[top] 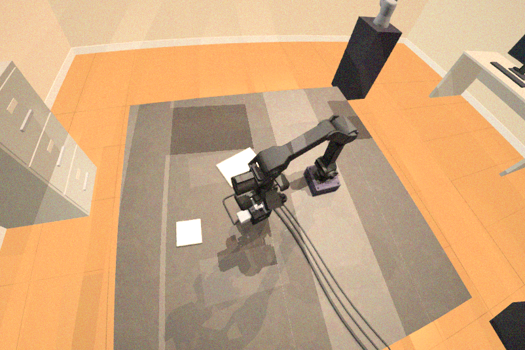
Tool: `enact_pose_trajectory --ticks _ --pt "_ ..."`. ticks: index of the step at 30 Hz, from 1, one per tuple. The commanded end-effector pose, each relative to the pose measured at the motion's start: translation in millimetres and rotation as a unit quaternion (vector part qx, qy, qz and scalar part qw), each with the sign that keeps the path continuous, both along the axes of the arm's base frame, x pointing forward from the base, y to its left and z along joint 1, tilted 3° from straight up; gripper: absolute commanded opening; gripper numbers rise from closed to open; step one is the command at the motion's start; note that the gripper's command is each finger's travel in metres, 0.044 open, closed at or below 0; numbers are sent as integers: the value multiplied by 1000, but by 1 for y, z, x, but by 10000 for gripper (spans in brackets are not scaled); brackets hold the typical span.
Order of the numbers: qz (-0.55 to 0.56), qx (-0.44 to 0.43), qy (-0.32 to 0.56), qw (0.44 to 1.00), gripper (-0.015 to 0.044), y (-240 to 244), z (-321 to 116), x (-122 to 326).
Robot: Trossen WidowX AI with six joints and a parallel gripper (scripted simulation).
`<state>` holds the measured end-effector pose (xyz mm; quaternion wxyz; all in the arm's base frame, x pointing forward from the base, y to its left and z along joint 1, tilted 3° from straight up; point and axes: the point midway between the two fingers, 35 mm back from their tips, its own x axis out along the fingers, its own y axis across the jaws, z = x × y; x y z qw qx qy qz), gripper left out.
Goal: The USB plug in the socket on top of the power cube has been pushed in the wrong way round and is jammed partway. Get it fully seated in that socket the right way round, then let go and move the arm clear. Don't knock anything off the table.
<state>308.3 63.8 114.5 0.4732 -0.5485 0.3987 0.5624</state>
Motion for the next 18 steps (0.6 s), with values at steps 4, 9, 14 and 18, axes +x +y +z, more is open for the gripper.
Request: enact_pose_trajectory --ticks 4,9,14,18 --pt "-3 3 1 1000 0 1 -1 0" --pt "-4 4 1 1000 0 1 -2 0" --pt "-4 5 1 1000 0 1 -3 0" --pt "-4 5 1 1000 0 1 -3 0"
